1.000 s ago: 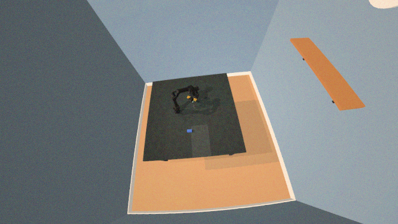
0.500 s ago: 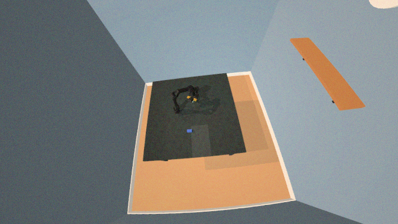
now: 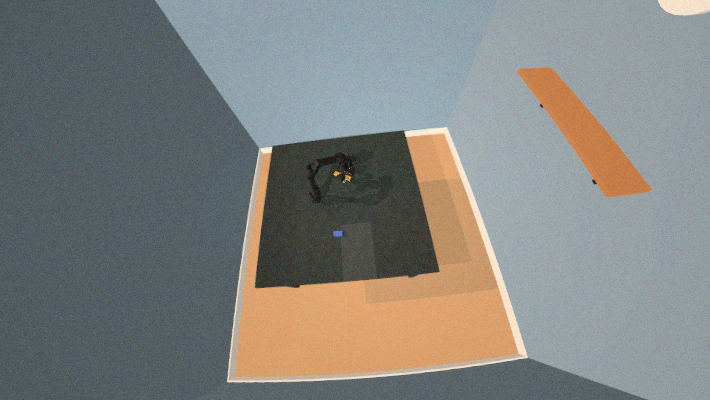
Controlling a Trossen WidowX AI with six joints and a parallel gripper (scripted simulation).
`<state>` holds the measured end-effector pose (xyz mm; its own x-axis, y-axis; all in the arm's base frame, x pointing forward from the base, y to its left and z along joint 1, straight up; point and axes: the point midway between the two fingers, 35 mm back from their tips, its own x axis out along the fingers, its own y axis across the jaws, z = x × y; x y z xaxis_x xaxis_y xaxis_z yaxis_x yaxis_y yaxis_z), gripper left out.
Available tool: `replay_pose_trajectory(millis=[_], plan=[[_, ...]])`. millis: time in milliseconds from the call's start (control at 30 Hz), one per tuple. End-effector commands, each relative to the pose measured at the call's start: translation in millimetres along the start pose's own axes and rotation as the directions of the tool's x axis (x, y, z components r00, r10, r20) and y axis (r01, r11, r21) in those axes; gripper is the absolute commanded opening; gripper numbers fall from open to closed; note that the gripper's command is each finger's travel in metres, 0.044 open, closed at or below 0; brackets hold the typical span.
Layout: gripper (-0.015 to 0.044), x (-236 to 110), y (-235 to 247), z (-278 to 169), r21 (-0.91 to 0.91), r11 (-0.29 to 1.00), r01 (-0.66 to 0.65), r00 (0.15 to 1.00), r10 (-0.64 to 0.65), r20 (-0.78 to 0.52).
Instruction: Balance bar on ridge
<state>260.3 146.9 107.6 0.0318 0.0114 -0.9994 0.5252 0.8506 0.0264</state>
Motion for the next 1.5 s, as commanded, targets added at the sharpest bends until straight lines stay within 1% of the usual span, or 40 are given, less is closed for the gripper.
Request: replay_pose_trajectory(millis=[0,1467], plan=[[0.0000,1.8,-0.2,-1.2,-0.003,1.000,0.000,1.000,0.000,-0.007],[0.0000,5.5,-0.6,-1.1,-0.003,1.000,0.000,1.000,0.000,-0.007]])
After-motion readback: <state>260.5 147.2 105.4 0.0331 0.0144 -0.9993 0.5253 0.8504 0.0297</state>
